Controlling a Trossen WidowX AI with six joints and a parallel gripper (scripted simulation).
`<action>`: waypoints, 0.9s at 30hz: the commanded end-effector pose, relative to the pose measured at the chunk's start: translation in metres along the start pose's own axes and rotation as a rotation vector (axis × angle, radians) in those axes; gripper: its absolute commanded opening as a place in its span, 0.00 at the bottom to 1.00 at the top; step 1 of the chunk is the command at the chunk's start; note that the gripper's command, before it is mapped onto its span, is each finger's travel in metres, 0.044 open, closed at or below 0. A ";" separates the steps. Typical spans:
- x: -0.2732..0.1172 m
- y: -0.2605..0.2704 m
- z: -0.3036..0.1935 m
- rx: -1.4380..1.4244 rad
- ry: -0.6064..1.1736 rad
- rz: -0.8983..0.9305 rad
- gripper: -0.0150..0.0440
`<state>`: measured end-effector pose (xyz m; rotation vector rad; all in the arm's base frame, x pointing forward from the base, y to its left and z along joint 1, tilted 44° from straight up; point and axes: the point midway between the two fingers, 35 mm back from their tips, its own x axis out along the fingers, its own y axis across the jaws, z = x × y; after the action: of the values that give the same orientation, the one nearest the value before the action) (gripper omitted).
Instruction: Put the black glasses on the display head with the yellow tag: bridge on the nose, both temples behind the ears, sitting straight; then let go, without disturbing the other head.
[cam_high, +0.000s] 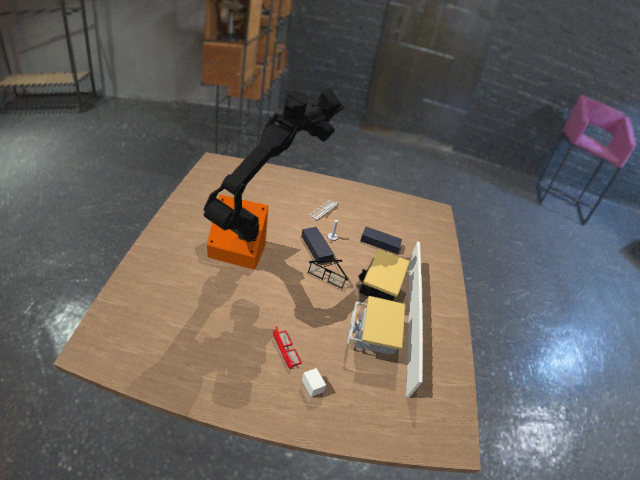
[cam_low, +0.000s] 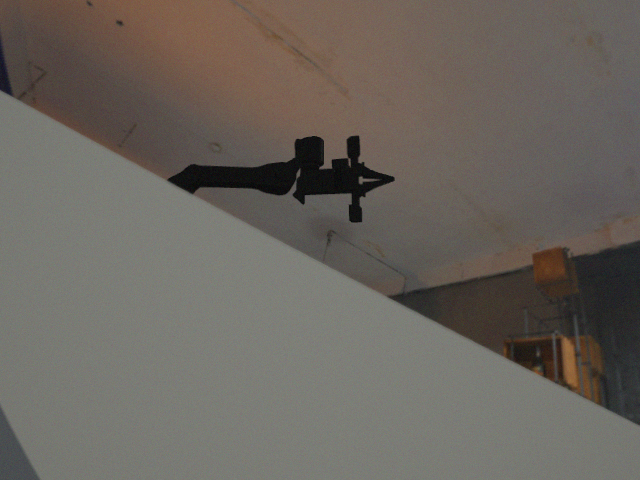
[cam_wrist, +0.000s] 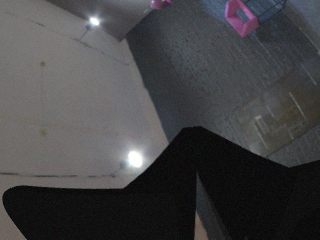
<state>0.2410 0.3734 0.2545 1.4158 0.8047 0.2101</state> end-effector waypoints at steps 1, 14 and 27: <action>0.021 -0.046 0.039 -0.124 -0.120 -0.154 0.25; 0.015 -0.209 0.189 -0.532 -0.372 -0.854 0.25; -0.115 -0.336 0.286 -0.755 -0.162 -1.746 0.25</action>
<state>0.2453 0.0495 -0.0238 -0.1051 1.2224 -0.7960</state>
